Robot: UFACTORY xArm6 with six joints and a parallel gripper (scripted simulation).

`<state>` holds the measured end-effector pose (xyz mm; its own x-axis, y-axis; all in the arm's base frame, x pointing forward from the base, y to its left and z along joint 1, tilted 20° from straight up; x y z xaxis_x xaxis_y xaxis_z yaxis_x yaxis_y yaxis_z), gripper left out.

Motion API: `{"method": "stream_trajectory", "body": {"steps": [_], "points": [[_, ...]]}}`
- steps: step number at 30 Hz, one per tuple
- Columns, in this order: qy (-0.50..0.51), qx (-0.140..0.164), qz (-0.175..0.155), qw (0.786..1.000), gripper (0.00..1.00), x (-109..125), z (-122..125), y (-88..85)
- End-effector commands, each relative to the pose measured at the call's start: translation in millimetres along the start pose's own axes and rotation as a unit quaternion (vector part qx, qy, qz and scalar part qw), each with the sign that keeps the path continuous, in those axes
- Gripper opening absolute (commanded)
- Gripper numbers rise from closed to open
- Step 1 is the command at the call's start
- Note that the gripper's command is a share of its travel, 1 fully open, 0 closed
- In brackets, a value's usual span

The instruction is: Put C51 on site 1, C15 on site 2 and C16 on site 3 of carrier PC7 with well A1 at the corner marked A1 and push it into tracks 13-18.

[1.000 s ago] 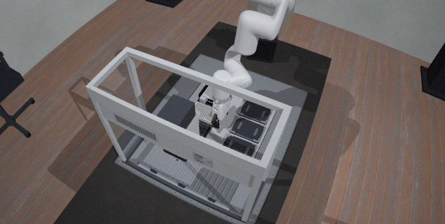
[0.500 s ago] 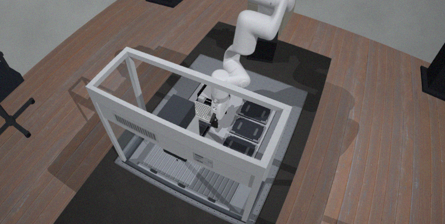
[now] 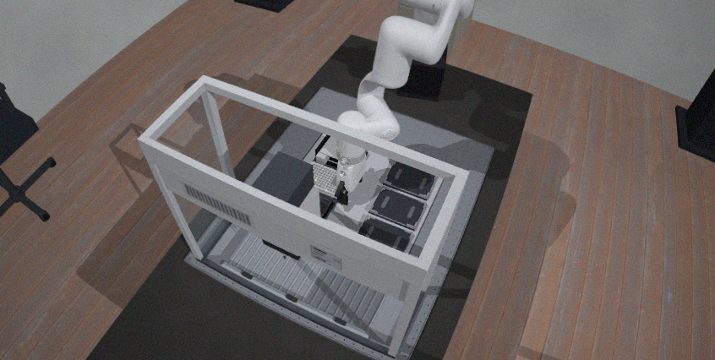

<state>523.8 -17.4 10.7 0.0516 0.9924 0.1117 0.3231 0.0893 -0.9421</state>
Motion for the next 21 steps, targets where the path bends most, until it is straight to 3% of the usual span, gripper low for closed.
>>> {"method": "stream_trajectory", "body": {"steps": [1,21], "points": [[0.0,-0.002,0.0,1.0,1.0,-2.2,-1.7,-1.1],[0.0,-0.002,0.0,1.0,1.0,-11.2,-2.3,-1.1]]}}
Point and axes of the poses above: the point where the finger pads meet when closed, its own y axis out along the fingers, its own z axis across the jaws, x = y × z, the point moved 4 cm from there along -y, back along the fingers, and after that the axes turned 4 degrees about y, right-handed, at the moved point
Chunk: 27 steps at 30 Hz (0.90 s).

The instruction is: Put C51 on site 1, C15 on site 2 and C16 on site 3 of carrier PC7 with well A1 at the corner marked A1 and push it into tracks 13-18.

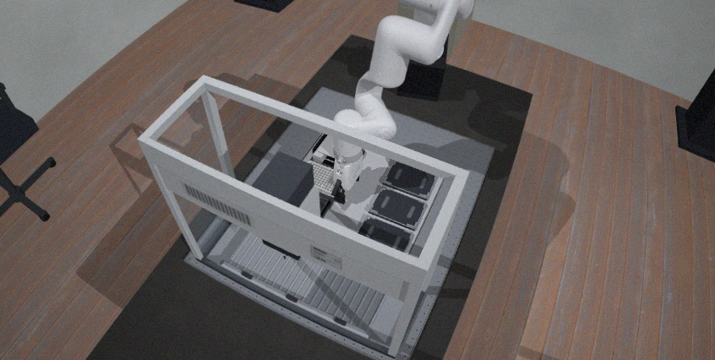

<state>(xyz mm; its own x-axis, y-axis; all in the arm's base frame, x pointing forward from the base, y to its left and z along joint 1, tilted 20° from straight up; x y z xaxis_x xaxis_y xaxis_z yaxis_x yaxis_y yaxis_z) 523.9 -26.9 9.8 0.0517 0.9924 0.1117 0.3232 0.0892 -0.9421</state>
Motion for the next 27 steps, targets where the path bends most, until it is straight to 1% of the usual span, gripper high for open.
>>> {"method": "stream_trajectory", "body": {"steps": [1,27], "points": [[0.0,-0.002,0.0,1.0,1.0,-2.2,-1.7,-1.1],[0.0,-0.002,0.0,1.0,1.0,-13.2,-2.5,-1.1]]}}
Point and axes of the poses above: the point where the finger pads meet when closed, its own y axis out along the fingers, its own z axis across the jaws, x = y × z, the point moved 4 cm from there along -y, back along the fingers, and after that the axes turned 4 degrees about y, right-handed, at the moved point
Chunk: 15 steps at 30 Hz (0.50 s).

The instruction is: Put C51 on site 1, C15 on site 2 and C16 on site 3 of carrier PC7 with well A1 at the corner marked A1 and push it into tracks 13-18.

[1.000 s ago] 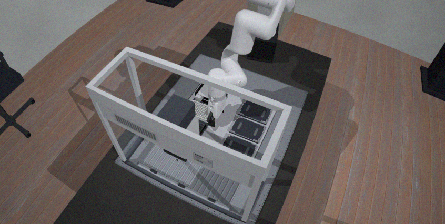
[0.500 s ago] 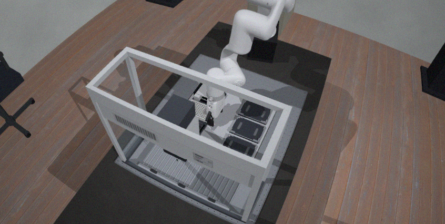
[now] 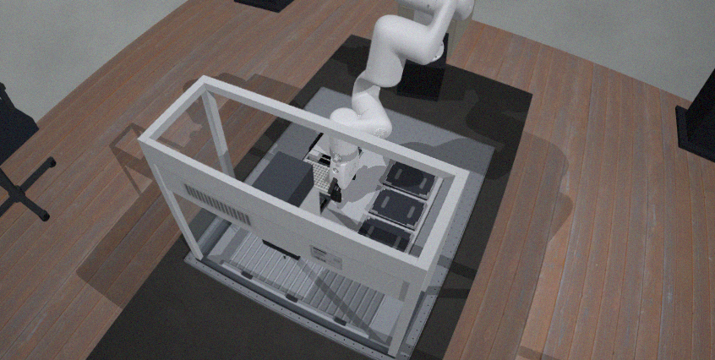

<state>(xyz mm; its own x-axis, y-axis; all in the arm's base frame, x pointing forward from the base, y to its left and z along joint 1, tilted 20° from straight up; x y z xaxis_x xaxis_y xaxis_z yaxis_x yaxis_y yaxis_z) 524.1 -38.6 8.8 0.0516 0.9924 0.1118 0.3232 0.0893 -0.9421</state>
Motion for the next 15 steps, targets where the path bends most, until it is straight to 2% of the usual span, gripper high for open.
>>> {"method": "stream_trajectory", "body": {"steps": [1,15], "points": [[0.0,-0.002,0.0,1.0,1.0,-2.0,-1.7,-1.1],[0.0,-0.002,0.0,1.0,1.0,-8.0,-2.2,-1.1]]}}
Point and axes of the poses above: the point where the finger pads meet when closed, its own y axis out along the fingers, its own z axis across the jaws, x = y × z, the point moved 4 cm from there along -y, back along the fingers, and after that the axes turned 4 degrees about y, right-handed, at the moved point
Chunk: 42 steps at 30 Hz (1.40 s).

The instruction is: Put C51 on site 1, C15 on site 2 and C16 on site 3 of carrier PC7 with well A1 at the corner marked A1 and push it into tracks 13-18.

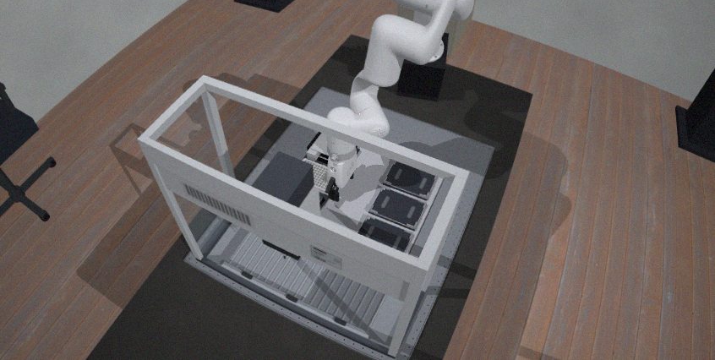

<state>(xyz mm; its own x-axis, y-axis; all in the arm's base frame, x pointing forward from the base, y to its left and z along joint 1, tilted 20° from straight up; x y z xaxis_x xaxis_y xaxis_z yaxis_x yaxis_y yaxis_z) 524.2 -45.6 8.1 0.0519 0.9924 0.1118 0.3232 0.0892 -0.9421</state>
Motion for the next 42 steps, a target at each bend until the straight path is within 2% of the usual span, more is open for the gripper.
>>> {"method": "stream_trajectory", "body": {"steps": [1,42], "points": [[0.0,-0.002,0.0,1.0,1.0,-1.5,-1.7,-1.1],[0.0,-0.002,0.0,1.0,1.0,-20.0,-3.0,-1.1]]}}
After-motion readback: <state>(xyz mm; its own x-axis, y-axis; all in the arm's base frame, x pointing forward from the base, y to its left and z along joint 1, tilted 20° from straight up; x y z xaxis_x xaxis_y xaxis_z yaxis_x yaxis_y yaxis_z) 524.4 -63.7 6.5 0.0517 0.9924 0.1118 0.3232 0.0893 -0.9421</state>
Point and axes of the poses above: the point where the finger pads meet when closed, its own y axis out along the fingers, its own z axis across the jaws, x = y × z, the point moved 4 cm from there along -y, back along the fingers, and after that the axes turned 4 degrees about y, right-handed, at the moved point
